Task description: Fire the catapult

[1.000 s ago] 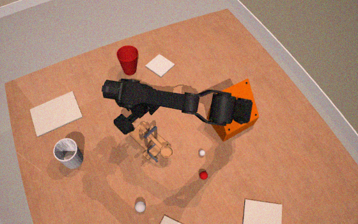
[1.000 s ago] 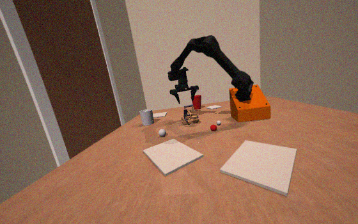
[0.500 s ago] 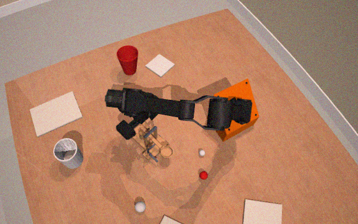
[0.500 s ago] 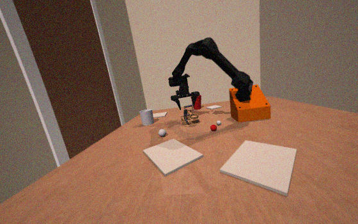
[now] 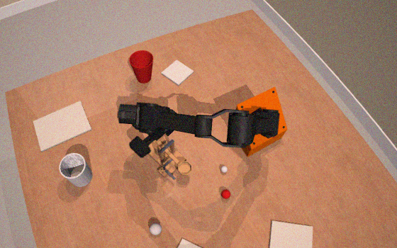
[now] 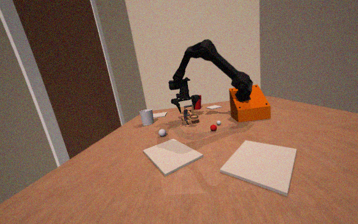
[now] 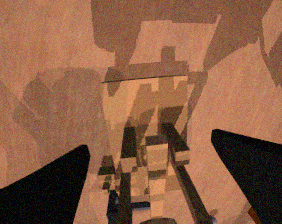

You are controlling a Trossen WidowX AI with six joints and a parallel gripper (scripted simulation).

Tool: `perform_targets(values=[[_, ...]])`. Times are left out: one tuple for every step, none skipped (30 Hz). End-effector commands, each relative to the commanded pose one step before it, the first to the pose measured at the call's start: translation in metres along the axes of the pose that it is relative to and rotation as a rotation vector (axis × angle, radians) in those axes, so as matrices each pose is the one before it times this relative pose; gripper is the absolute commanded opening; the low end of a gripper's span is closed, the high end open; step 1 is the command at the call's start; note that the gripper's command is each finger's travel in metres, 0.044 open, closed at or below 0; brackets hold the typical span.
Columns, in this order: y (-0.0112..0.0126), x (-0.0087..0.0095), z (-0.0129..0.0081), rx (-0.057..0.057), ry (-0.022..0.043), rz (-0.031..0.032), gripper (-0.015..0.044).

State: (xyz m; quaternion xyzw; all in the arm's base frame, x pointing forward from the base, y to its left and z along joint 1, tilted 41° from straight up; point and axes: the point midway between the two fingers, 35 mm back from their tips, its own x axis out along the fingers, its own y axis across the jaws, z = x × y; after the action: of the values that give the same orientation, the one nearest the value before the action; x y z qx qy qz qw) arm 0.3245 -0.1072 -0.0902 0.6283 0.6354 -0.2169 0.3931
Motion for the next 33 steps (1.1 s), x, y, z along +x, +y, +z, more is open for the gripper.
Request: perform_targets(values=[[-0.00057, 0.00719, -0.00060, 0.0064, 0.00519, 0.00173, 0.0440], [-0.00003, 0.00163, -0.00002, 0.0000, 0.00010, 0.00004, 0.0440], [-0.00004, 0.00163, -0.00003, 0.0000, 0.00010, 0.00004, 0.0440], [-0.00005, 0.00163, -0.00004, 0.0000, 0.00011, 0.00004, 0.0440], [-0.00005, 0.00162, -0.00004, 0.0000, 0.00012, 0.00004, 0.0440], [-0.00006, 0.00162, -0.00005, 0.0000, 0.00012, 0.00004, 0.0440], [-0.00006, 0.00162, -0.00005, 0.0000, 0.00013, 0.00004, 0.0440], [-0.00007, 0.00162, -0.00006, 0.0000, 0.00013, 0.00004, 0.0440], [-0.00008, 0.00161, -0.00006, 0.0000, 0.00014, 0.00004, 0.0440], [-0.00008, 0.00161, -0.00007, 0.0000, 0.00015, 0.00004, 0.0440], [-0.00009, 0.00161, -0.00008, 0.0000, 0.00015, 0.00004, 0.0440], [-0.00009, 0.00161, -0.00008, 0.0000, 0.00016, 0.00004, 0.0440], [-0.00010, 0.00160, -0.00009, 0.0000, 0.00016, 0.00004, 0.0440], [-0.00009, 0.00128, -0.00007, 0.0000, 0.00014, 0.00003, 0.0440], [-0.00005, 0.00077, -0.00005, 0.0000, 0.00008, 0.00002, 0.0440], [-0.00002, 0.00026, -0.00002, 0.0000, 0.00003, 0.00001, 0.0440], [0.00073, -0.00352, 0.00052, -0.0067, -0.00449, -0.00234, 0.0414], [0.00000, 0.00000, 0.00000, 0.0000, 0.00000, 0.00000, 0.0387], [0.00000, 0.00000, 0.00000, 0.0000, 0.00000, 0.00000, 0.0361], [0.00000, 0.00000, 0.00000, 0.0000, 0.00000, 0.00000, 0.0335], [0.00000, 0.00000, 0.00000, 0.0000, 0.00000, 0.00000, 0.0309], [0.00000, 0.00000, 0.00000, 0.0000, 0.00000, 0.00000, 0.0282], [0.00000, 0.00000, 0.00000, 0.0000, 0.00000, 0.00000, 0.0256], [0.00000, 0.00000, 0.00000, 0.0000, 0.00000, 0.00000, 0.0230], [0.00000, 0.00000, 0.00000, 0.0000, 0.00000, 0.00000, 0.0204], [0.00000, 0.00000, 0.00000, 0.0000, 0.00000, 0.00000, 0.0177], [0.00000, 0.00000, 0.00000, 0.0000, 0.00000, 0.00000, 0.0151], [0.00000, 0.00000, 0.00000, 0.0000, 0.00000, 0.00000, 0.0145], [0.00000, 0.00000, 0.00000, 0.0000, 0.00000, 0.00000, 0.0138], [0.00000, 0.00000, 0.00000, 0.0000, 0.00000, 0.00000, 0.0131], [0.00000, 0.00000, 0.00000, 0.0000, 0.00000, 0.00000, 0.0125], [0.00000, 0.00000, 0.00000, 0.0000, 0.00000, 0.00000, 0.0118], [0.00000, 0.00000, 0.00000, 0.0000, 0.00000, 0.00000, 0.0111]])
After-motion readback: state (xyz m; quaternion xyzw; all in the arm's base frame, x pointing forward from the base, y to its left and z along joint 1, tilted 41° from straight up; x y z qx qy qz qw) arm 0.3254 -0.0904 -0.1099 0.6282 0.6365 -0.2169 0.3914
